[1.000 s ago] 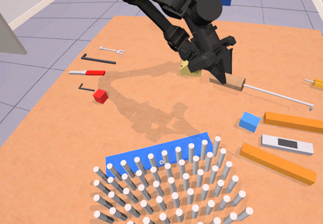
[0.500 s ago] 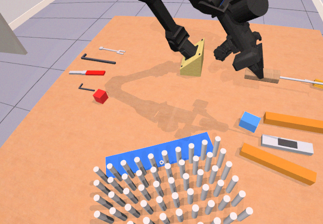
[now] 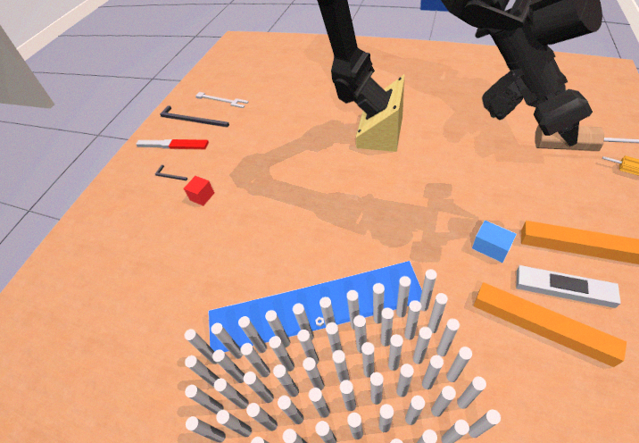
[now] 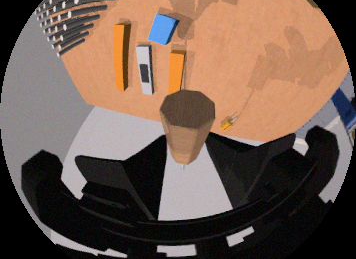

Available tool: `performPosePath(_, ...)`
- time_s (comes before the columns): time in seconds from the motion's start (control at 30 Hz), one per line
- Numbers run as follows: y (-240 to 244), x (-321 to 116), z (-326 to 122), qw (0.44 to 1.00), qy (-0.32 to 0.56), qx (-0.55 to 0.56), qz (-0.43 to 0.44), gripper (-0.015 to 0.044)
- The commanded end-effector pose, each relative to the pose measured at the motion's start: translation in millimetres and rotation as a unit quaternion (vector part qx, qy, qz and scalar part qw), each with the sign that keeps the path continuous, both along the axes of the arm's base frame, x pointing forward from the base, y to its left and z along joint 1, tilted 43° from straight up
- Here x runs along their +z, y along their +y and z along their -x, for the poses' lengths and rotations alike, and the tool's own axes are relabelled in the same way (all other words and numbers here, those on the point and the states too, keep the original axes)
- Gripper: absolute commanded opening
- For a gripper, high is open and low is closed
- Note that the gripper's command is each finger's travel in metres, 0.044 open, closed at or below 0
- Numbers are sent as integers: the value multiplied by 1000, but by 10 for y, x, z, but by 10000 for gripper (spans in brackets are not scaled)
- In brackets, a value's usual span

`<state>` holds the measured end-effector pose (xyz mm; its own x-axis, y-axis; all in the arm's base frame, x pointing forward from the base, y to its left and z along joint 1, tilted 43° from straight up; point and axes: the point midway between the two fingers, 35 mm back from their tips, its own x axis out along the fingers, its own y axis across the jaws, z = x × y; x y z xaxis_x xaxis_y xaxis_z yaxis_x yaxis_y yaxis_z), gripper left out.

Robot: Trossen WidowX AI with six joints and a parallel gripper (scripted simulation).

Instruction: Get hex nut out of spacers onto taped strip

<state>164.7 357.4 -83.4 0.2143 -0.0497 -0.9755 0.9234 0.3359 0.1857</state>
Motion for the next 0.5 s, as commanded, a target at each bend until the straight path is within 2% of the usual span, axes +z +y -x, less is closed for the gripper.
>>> performPosePath(0.0, 109, -163, 160, 1000, 13, 21, 3, 0)
performPosePath(0.2, 205, -429, 396, 999, 28, 37, 14, 0)
performPosePath(0.47, 200, -484, 412, 999, 29, 38, 15, 0)
